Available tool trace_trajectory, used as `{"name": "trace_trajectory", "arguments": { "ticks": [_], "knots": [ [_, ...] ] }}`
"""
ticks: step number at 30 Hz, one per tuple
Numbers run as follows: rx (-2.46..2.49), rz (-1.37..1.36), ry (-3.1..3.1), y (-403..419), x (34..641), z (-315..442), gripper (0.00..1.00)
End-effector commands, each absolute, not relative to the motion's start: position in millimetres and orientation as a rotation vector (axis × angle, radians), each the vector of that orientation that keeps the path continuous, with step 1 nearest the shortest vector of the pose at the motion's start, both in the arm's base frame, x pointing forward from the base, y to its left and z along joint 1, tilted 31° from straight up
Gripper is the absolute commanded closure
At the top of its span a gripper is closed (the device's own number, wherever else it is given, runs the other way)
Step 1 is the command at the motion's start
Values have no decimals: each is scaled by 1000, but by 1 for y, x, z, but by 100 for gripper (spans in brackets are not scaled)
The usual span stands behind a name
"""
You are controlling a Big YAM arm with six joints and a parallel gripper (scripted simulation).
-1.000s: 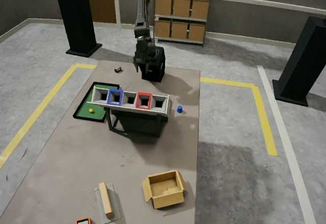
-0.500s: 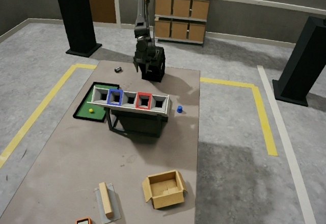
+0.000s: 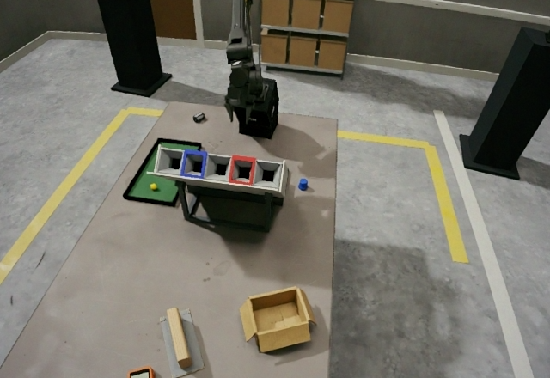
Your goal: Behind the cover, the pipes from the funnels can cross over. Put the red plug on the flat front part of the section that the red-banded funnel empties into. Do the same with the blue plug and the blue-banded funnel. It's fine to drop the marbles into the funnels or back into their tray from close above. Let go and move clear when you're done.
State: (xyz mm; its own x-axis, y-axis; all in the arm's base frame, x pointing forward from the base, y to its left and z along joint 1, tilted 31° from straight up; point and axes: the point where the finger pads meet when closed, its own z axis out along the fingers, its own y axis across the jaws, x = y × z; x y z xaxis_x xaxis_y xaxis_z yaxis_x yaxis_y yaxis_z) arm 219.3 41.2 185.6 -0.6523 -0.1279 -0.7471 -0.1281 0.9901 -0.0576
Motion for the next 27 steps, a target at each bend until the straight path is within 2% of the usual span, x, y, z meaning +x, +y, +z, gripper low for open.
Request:
{"name": "trace_trajectory", "arguments": {
  "ticks": [1, 14, 15, 27],
  "knots": [
    [-174, 16, 2258, 45, 222, 198, 44],
    [-174, 16, 2258, 45, 222, 198, 44],
    [-174, 16, 2258, 45, 222, 198, 37],
    [-174, 11, 2283, 47, 222, 185, 37]
  ]
}}
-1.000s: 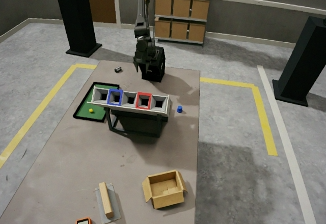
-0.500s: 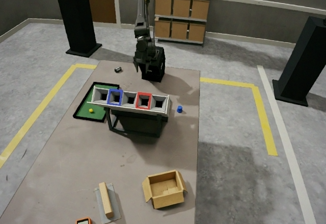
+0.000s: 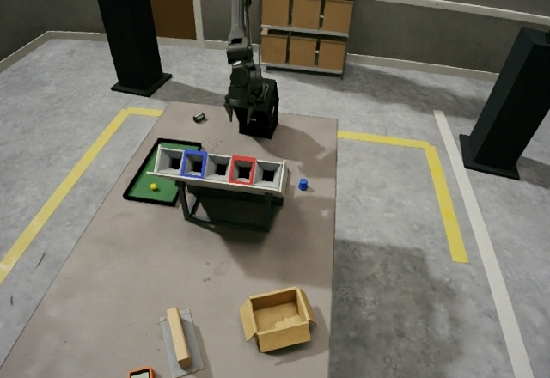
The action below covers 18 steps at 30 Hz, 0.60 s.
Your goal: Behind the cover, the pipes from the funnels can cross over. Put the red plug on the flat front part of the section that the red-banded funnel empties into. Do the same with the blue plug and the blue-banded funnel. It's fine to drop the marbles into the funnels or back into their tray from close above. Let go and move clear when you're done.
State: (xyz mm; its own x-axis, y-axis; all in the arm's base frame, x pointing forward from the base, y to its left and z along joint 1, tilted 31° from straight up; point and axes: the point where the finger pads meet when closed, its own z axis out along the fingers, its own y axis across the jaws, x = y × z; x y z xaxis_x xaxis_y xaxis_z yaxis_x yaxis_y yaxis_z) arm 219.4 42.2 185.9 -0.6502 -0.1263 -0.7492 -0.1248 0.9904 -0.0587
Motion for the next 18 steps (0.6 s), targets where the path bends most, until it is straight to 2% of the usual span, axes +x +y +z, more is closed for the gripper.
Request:
{"name": "trace_trajectory", "arguments": {
  "ticks": [1, 14, 18],
  "knots": [
    [-175, 10, 2286, 48, 222, 184, 37],
    [-169, 20, 2283, 65, 224, 187, 37],
    [-176, 8, 2317, 75, 221, 167, 37]
  ]
}}
